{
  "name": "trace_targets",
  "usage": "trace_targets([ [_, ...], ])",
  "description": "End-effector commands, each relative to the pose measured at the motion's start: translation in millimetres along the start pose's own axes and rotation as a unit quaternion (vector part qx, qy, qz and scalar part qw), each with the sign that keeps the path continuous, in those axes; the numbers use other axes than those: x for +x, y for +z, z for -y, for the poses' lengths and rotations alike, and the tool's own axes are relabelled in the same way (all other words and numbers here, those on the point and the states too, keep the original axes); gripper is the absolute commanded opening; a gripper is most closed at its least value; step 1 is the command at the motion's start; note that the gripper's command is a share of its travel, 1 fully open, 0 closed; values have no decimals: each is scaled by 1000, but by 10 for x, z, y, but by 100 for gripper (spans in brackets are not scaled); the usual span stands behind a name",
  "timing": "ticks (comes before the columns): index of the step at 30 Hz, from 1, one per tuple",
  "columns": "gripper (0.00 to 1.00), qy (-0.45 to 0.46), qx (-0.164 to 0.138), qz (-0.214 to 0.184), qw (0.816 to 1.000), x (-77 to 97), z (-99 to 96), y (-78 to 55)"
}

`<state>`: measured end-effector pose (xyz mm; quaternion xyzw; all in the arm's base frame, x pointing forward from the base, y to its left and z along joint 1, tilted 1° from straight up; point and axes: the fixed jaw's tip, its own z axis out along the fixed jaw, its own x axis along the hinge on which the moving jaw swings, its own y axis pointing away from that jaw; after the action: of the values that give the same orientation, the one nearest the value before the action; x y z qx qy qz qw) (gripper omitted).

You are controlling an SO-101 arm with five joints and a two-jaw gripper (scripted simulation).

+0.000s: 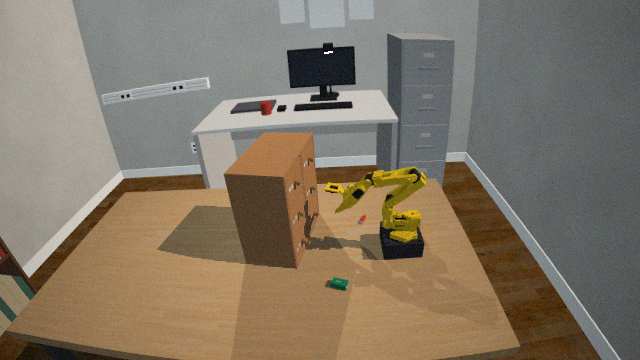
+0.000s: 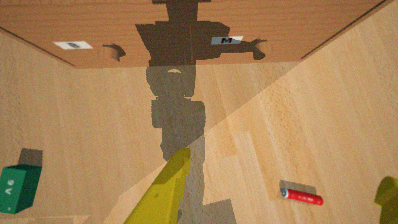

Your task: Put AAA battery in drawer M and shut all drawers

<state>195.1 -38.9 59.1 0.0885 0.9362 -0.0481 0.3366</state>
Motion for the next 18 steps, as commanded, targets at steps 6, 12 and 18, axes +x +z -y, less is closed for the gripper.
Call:
trace_targets([
  [6, 50, 11, 6, 30, 999, -50, 32, 192],
  [12, 50, 13, 8, 48, 999, -77, 43, 257],
  [18, 50, 16, 11, 74, 997, -109, 60, 342],
])
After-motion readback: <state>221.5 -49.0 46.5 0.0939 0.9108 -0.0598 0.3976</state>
